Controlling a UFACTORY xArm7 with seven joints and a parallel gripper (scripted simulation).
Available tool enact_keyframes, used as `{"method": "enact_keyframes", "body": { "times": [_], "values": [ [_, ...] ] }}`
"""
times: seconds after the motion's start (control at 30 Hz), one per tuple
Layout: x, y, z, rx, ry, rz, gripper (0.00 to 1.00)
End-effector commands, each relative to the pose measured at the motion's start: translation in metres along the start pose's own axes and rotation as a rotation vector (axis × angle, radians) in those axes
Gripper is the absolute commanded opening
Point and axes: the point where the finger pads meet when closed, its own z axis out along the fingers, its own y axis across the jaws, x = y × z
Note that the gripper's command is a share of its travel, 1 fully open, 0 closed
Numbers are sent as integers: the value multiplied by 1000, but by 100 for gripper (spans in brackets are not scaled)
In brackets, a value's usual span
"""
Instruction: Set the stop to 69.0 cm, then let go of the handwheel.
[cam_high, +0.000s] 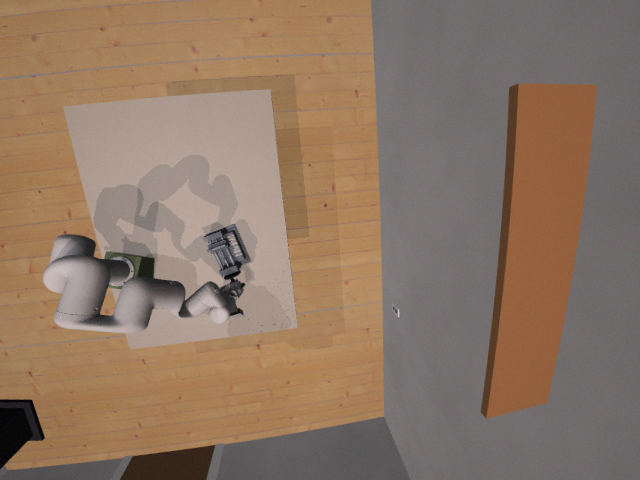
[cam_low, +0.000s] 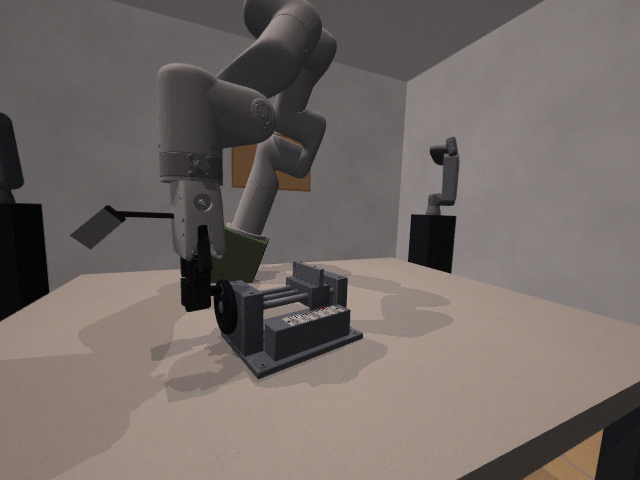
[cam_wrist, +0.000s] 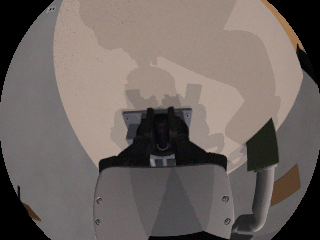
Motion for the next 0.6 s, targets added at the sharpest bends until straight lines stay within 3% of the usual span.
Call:
{"method": "enact_keyframes", "body": {
  "times": [0.0, 0.57],
  "values": [
    [1, -4, -1, 1, 2, 1, 6],
    [1, -14, 3, 1, 2, 1, 6]
  ]
}}
